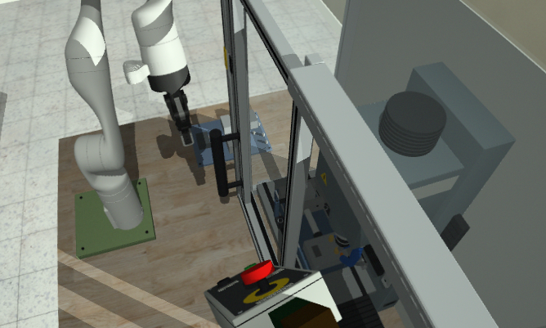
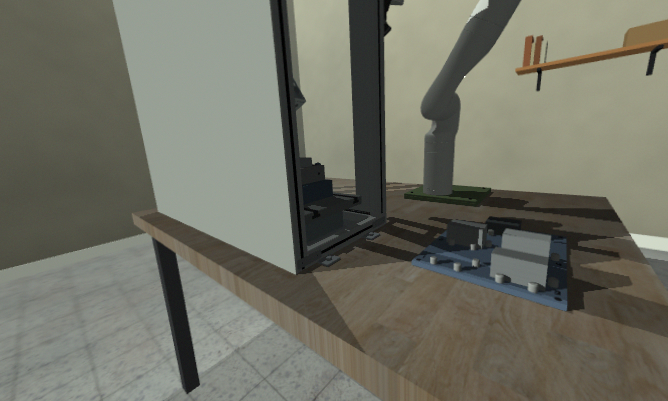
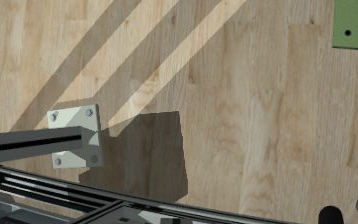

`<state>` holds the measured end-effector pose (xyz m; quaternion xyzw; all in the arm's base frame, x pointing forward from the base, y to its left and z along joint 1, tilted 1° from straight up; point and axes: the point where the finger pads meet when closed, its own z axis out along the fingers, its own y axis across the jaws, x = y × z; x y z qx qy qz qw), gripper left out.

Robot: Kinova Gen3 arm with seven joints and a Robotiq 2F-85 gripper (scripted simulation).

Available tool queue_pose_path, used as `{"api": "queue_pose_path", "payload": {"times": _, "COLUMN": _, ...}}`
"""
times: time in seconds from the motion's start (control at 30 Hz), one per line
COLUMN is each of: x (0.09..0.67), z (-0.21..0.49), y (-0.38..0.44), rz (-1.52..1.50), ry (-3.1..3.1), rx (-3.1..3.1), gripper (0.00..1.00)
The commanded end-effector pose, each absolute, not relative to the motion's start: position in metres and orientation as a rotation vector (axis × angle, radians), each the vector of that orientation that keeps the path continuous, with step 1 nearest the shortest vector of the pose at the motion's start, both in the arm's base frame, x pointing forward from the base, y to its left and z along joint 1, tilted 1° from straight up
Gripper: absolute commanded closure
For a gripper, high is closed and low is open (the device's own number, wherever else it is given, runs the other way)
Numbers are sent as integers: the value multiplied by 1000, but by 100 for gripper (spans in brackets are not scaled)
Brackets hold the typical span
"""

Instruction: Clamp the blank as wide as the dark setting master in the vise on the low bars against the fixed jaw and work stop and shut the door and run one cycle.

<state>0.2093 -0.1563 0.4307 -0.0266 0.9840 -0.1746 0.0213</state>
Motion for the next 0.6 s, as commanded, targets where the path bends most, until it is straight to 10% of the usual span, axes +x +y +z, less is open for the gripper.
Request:
{"api": "queue_pose_path", "payload": {"times": 0.0, "x": 210, "z": 436, "y": -169, "rz": -660, "ry": 3020, "rx": -108, "gripper": 90}}
{"api": "queue_pose_path", "payload": {"times": 0.57, "x": 215, "z": 455, "y": -214, "rz": -978, "ry": 2907, "rx": -160, "gripper": 90}}
